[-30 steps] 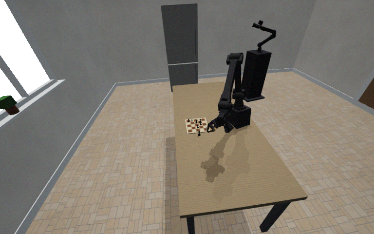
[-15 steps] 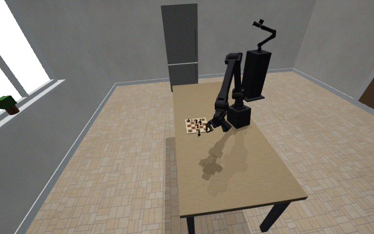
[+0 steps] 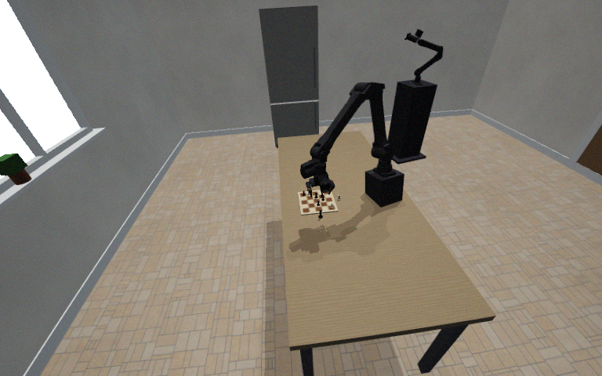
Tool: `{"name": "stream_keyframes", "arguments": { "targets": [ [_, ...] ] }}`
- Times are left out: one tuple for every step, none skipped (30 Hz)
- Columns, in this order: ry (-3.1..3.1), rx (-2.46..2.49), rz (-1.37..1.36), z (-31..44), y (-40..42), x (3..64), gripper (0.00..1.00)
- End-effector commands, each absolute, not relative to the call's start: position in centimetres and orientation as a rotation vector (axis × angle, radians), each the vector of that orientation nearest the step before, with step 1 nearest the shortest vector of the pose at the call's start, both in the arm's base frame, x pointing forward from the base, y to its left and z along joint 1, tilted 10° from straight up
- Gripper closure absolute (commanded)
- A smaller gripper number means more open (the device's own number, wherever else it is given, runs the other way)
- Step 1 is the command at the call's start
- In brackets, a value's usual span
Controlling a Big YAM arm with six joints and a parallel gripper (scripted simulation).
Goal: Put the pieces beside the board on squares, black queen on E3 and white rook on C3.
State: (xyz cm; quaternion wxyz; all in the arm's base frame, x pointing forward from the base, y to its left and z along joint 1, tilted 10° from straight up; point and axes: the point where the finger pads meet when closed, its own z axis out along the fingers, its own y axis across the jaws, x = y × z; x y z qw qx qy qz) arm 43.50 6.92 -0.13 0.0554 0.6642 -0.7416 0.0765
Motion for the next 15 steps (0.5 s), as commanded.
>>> {"name": "stream_keyframes", "arguments": {
  "targets": [
    [-2.319,1.984,0.230,1.4,6.6,43.5,0.00],
    [-2.297,2.017,0.234,1.4,7.7,43.4,0.00],
    [-2.298,2.017,0.235,1.4,7.8,43.5,0.00],
    [-2.298,2.017,0.236,1.4,7.8,43.5,0.00],
    [-2.300,2.018,0.239,1.5,7.8,43.6,0.00],
    [-2.299,2.018,0.240,1.5,7.8,43.6,0.00],
    [-2.299,2.018,0.240,1.5,7.8,43.6,0.00],
    [-2.299,2.018,0.240,1.5,7.8,43.6,0.00],
    [-2.308,2.007,0.240,1.5,7.4,43.7,0.00],
    [-2.317,1.996,0.239,1.5,7.0,43.8,0.00],
    [-2.317,1.996,0.239,1.5,7.0,43.8,0.00],
    [-2.317,1.996,0.239,1.5,7.0,43.8,0.00],
    [-2.319,1.996,0.241,1.4,6.9,43.7,0.00],
    [-2.312,1.983,0.228,-0.2,6.6,43.7,0.00],
    [-2.305,1.980,0.222,-1.1,6.4,43.6,0.00]
  ]
}}
